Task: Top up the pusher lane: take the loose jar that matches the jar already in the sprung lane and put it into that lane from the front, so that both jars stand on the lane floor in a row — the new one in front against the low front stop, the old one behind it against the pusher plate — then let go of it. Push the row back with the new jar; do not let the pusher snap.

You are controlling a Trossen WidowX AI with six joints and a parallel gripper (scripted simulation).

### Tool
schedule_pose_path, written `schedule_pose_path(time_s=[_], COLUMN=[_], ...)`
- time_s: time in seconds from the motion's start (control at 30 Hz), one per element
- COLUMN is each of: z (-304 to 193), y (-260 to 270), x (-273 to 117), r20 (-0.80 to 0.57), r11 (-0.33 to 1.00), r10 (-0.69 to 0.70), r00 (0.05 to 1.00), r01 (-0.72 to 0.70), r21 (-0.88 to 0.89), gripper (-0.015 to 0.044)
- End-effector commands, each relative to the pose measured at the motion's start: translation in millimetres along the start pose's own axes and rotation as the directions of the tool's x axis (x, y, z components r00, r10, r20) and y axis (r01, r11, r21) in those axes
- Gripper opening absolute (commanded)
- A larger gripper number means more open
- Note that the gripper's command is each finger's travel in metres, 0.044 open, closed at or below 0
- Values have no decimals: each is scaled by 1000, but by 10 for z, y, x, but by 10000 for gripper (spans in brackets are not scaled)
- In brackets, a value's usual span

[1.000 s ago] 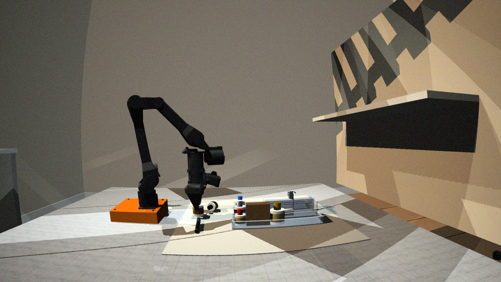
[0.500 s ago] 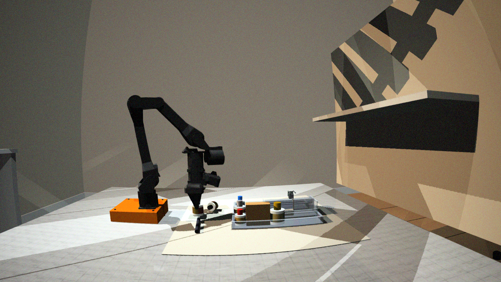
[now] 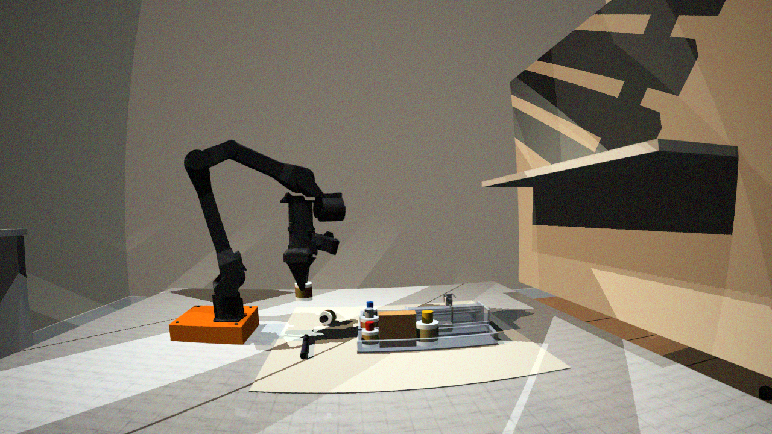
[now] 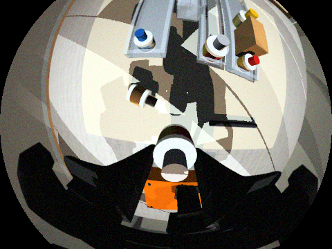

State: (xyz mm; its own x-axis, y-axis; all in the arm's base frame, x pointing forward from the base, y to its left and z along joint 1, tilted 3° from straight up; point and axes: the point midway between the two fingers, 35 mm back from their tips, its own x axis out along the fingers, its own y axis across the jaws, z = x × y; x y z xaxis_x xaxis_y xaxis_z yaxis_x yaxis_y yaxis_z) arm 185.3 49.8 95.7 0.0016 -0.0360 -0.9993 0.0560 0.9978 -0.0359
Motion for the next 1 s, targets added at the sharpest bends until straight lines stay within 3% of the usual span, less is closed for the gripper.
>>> schedule_pose_path(time_s=[0.0, 0.27, 0.97], z=[-40, 108, 1039], y=[-6, -51, -587], x=[-192, -234, 200], r20=[3, 4, 13], r11=[1000, 1000, 999], r10=[-2, -3, -9], r00=[1000, 1000, 1000], r01=[2, 2, 8], r21=[2, 10, 53], gripper=[0, 0, 0])
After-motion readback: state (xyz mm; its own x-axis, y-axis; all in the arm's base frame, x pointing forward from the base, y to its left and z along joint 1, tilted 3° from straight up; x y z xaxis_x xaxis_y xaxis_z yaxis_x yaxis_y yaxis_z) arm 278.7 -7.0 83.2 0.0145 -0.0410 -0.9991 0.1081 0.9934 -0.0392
